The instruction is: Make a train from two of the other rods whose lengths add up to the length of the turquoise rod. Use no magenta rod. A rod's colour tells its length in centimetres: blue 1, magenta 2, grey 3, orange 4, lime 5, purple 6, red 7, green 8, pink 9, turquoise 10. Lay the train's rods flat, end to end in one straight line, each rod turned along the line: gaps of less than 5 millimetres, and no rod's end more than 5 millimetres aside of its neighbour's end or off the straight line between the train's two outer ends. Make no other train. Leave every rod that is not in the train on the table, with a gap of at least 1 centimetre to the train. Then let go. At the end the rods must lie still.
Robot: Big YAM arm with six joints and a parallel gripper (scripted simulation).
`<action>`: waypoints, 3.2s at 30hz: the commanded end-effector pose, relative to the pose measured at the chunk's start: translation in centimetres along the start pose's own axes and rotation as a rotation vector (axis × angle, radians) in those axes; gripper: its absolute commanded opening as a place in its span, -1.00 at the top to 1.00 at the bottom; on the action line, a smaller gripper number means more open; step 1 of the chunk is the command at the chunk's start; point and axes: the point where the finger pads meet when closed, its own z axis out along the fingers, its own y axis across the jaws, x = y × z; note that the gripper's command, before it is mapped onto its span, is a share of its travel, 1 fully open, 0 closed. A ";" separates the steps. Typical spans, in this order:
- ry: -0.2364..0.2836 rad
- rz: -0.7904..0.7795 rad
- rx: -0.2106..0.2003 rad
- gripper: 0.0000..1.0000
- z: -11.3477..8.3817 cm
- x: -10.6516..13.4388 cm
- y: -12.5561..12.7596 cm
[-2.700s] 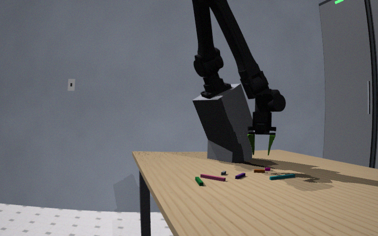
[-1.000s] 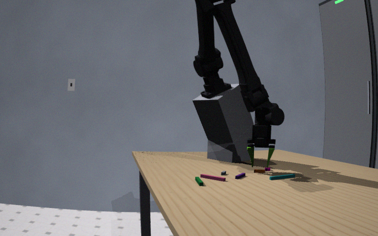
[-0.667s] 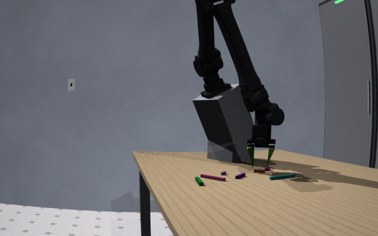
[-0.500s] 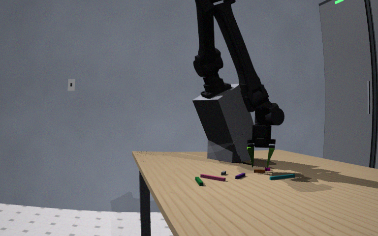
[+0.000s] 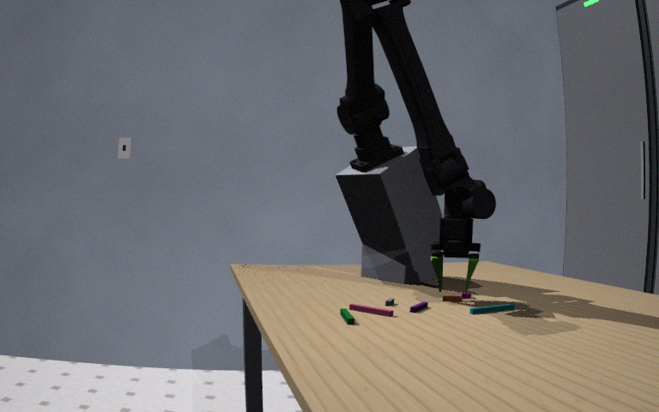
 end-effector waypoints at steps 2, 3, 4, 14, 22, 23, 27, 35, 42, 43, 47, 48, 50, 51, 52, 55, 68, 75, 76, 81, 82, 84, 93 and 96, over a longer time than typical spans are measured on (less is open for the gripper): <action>0.005 -0.002 0.002 -0.09 0.4 0.2 -0.3; 0.004 -0.002 0.001 -0.09 0.4 0.3 -0.2; 0.004 -0.003 0.001 -0.09 0.3 0.4 -0.2; 0.003 -0.012 -0.004 -0.09 0.0 1.3 0.2; 0.003 -0.006 -0.002 -0.09 0.1 1.1 0.0; 0.003 -0.006 -0.002 -0.09 0.1 1.1 0.0; 0.003 -0.006 -0.002 -0.09 0.1 1.1 0.0; 0.003 -0.006 -0.002 -0.09 0.1 1.1 0.0; 0.003 -0.006 -0.002 -0.09 0.1 1.1 0.0; 0.003 -0.006 -0.002 -0.09 0.1 1.1 0.0; 0.003 -0.006 -0.002 -0.09 0.1 1.1 0.0; 0.003 -0.006 -0.002 -0.09 0.1 1.1 0.0; 0.003 -0.006 -0.002 -0.09 0.1 1.1 0.0; 0.003 -0.006 -0.002 -0.09 0.1 1.1 0.0; 0.003 -0.006 -0.002 -0.09 0.1 1.1 0.0; 0.003 -0.006 -0.002 -0.09 0.1 1.2 0.1; 0.004 -0.010 -0.001 -0.09 0.0 1.4 0.1; 0.004 -0.010 -0.001 -0.09 0.0 1.4 0.1; 0.004 -0.010 -0.001 -0.09 0.0 1.4 0.1; 0.004 -0.010 -0.001 -0.09 0.0 1.4 0.1; 0.004 -0.010 -0.001 -0.09 0.0 1.4 0.1; 0.004 -0.010 -0.001 -0.09 0.0 1.4 0.1; 0.004 -0.010 -0.001 -0.09 0.0 1.4 0.1; 0.004 -0.010 -0.001 -0.09 0.0 1.4 0.1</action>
